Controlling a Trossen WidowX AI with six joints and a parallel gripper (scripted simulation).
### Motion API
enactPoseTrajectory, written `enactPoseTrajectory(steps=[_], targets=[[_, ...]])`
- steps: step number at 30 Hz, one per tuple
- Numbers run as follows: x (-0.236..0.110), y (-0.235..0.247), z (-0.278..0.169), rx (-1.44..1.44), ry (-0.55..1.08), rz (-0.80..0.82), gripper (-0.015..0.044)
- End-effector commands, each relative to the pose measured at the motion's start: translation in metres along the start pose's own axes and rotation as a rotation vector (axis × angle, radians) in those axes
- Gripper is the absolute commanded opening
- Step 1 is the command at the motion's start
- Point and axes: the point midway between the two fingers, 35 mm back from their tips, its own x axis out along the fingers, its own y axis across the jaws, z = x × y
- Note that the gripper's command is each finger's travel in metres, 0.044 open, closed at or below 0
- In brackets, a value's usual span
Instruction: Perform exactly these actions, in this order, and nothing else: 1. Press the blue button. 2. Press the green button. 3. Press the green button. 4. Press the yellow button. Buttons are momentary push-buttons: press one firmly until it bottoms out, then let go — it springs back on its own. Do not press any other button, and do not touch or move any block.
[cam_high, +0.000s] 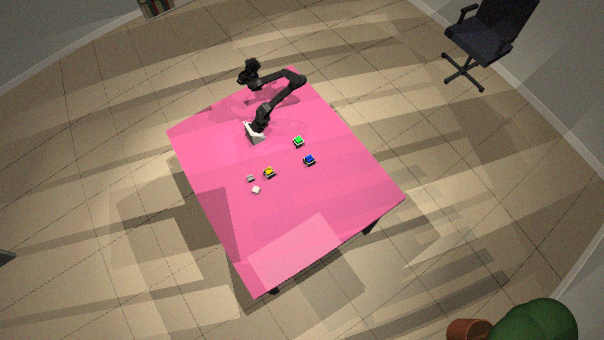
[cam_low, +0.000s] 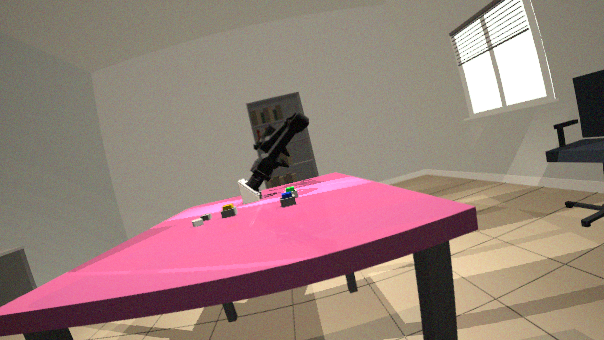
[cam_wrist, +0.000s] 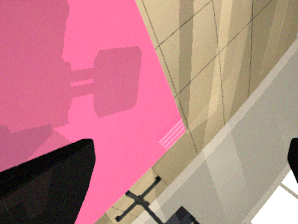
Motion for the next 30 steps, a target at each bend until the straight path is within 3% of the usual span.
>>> enactPoseTrajectory(steps=[1,3,6,10,15,23,30], targets=[[0.0,-0.003,0.001,0.002,-0.011,-0.014,0.04],[-0.011,-0.024,0.015,0.012,-0.106,-0.123,0.04],[-0.059,-0.061,0.049,0.023,-0.316,-0.316,0.04],[-0.144,-0.091,0.087,0.018,-0.626,-0.529,0.04],[-0.259,-0.09,0.11,-0.036,-1.016,-0.703,0.04],[-0.425,-0.013,0.09,-0.273,-1.605,-0.79,0.04],[-0.511,0.105,0.024,-0.656,-1.979,-0.68,0.04]])
